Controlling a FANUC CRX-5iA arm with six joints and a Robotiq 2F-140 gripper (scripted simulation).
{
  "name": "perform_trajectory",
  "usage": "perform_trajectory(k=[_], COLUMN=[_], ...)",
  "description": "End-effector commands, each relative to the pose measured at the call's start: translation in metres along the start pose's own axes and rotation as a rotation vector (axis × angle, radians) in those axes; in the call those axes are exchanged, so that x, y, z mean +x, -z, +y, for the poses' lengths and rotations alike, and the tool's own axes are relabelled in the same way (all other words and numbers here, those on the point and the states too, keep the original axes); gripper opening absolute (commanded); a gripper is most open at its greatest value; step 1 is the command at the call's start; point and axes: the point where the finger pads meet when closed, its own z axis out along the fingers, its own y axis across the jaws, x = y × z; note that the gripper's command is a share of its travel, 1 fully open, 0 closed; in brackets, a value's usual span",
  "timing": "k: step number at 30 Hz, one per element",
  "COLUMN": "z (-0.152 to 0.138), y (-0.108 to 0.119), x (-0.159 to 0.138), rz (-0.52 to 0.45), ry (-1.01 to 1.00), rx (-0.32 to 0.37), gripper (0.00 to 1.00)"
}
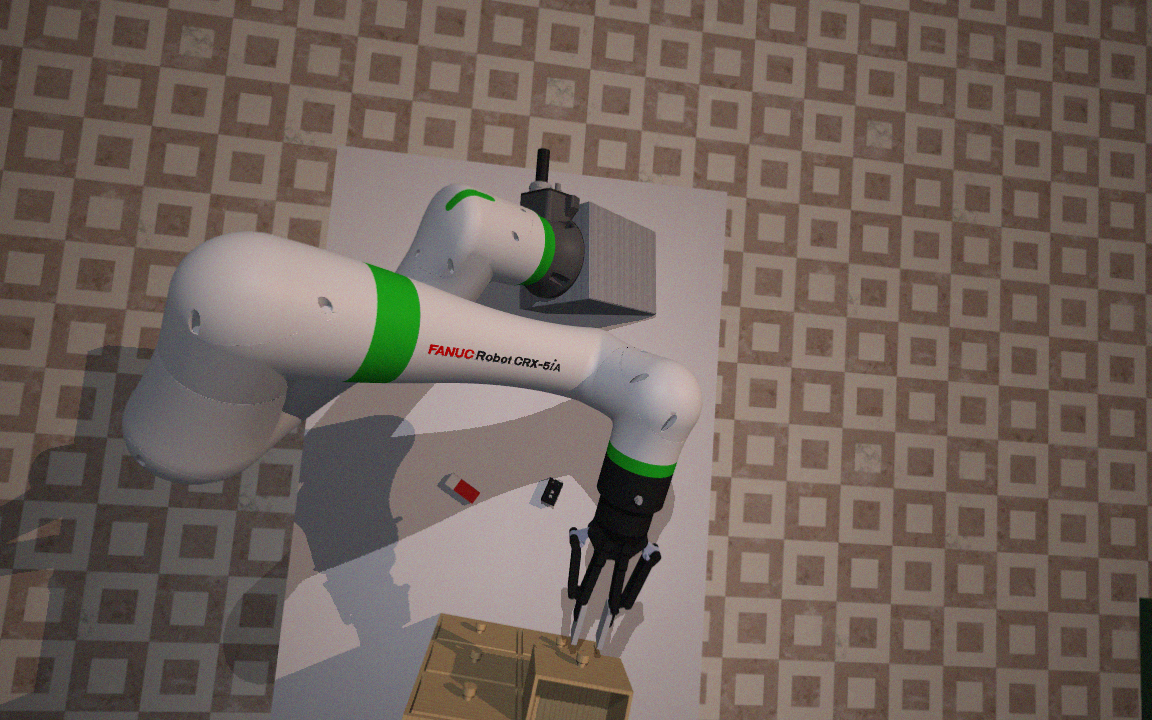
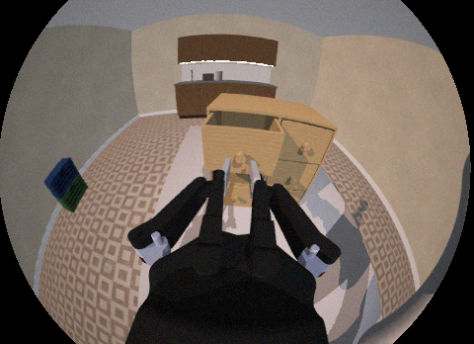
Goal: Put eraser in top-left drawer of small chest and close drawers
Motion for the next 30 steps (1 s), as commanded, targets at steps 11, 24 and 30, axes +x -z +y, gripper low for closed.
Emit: perform_trajectory(k=[11,24,30], z=[0.0,0.0,0.0], y=[0.022,0.072,0.074], x=[-0.007,-0.005,-0.005], rz=[-0.001,-0.001,-0.003], ry=[-0.001,-0.001,-0.001], rx=[-0.001,-0.001,-0.001], gripper=[0.2,0.2,0.2])
